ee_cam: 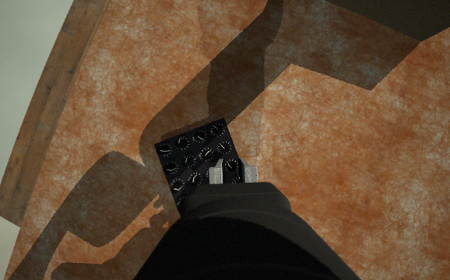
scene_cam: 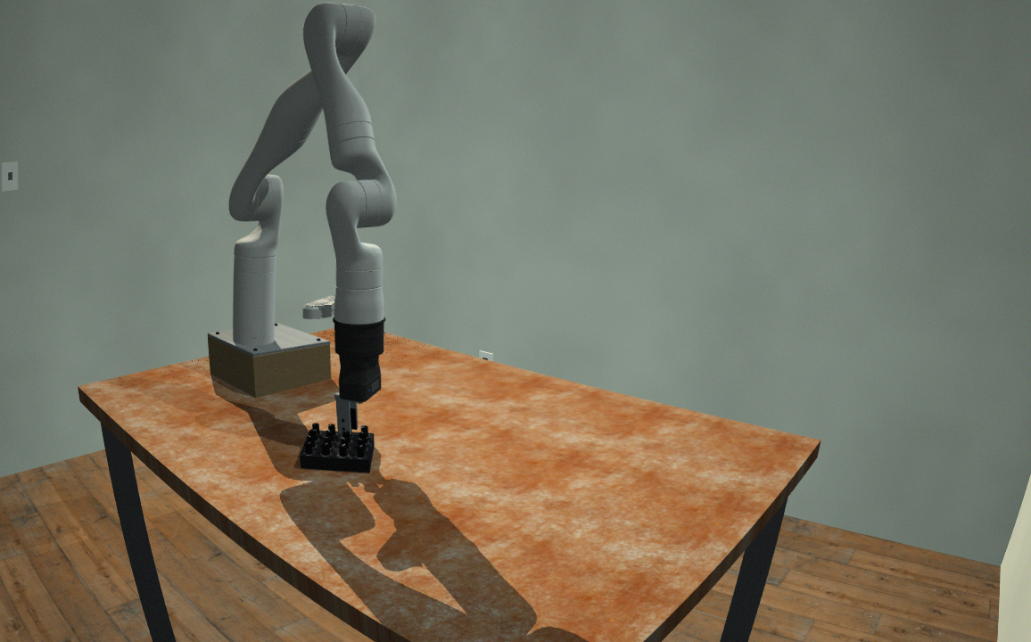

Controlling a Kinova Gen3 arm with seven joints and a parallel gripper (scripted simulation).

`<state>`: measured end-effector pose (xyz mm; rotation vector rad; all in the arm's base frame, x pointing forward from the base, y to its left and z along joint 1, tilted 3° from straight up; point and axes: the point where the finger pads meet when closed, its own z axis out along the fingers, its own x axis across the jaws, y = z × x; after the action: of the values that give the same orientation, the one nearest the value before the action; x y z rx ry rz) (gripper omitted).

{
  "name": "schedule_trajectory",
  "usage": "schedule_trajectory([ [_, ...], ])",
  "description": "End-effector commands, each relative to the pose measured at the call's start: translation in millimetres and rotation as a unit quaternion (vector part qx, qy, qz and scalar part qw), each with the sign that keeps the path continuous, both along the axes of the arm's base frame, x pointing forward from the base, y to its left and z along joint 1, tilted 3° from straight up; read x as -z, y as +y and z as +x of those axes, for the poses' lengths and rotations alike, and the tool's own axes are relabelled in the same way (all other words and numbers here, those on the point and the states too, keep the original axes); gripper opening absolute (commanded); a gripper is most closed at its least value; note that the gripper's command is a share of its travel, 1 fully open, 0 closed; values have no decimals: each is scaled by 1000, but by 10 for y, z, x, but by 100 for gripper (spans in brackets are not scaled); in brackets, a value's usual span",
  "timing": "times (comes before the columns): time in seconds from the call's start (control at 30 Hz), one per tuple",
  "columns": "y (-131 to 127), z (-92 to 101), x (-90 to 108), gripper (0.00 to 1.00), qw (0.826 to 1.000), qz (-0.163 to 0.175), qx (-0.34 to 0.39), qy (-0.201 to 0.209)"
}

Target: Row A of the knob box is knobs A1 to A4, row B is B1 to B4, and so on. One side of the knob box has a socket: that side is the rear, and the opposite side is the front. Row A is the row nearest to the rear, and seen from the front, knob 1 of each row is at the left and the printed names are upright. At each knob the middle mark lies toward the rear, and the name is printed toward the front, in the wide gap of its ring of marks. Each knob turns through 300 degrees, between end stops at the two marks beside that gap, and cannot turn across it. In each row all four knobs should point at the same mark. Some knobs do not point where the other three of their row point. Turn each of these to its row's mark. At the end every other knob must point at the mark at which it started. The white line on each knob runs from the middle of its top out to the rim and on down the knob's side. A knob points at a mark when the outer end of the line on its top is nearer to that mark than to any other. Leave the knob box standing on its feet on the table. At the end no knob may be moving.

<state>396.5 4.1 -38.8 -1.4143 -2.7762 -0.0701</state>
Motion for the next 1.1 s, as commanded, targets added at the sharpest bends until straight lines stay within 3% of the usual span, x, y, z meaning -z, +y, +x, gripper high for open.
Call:
schedule_trajectory([
  [0.0, 0, 6, -6, 46, 1000, 0, 0, -1],
  [0.43, -2, 7, -32, 46, 1000, 0, 0, -1],
  [0.83, -17, 7, -330, 46, 1000, 0, 0, -1],
  [1.07, -20, 7, -384, 46, 1000, 0, 0, -1],
])
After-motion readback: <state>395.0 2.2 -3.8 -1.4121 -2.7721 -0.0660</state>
